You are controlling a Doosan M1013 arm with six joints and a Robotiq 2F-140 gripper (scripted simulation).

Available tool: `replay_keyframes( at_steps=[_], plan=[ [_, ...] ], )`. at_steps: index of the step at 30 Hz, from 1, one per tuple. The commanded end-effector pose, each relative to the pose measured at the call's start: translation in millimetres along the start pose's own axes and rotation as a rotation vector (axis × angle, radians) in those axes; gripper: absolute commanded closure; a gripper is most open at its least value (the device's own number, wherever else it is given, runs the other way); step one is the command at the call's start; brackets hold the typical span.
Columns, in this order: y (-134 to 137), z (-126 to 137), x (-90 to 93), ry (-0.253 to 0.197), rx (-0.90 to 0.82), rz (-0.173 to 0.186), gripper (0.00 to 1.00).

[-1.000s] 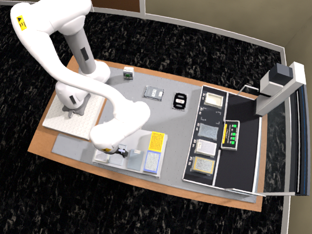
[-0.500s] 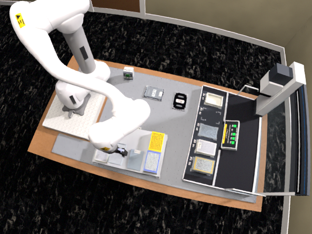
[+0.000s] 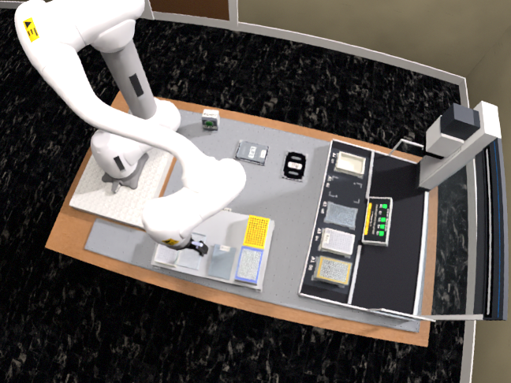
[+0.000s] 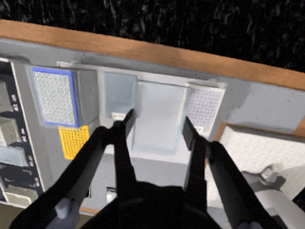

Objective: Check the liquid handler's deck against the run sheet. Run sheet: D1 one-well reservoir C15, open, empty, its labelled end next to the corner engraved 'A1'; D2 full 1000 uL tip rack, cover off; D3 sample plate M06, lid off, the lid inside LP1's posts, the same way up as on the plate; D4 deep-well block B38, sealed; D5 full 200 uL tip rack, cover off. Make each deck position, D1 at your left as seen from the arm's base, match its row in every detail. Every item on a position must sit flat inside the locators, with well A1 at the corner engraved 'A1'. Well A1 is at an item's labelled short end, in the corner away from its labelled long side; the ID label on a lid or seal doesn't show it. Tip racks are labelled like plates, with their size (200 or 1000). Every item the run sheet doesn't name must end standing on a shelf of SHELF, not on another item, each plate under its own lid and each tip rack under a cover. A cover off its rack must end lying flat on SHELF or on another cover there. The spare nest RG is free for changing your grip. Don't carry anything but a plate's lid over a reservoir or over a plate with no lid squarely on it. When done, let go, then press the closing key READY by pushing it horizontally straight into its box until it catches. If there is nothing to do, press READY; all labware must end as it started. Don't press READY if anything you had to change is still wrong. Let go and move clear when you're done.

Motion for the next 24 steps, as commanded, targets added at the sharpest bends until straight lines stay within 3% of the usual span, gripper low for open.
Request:
replay_keyframes(
  at_steps=[1,24],
  plan=[
    [0,0,-5.6,0.000,0.000,-0.001,0.90],
    [0,0,-40.6,0.000,0.000,-0.001,0.90]
  ],
)
Point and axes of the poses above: the point where the finger pads meet when closed, its own x axis out along the fingers, its own y axis across the jaws, z = x × y, the point moved 1 cm from there along -x, back along the fingers, and after that the axes turned 8 degrees about x, right-handed, at the moved point
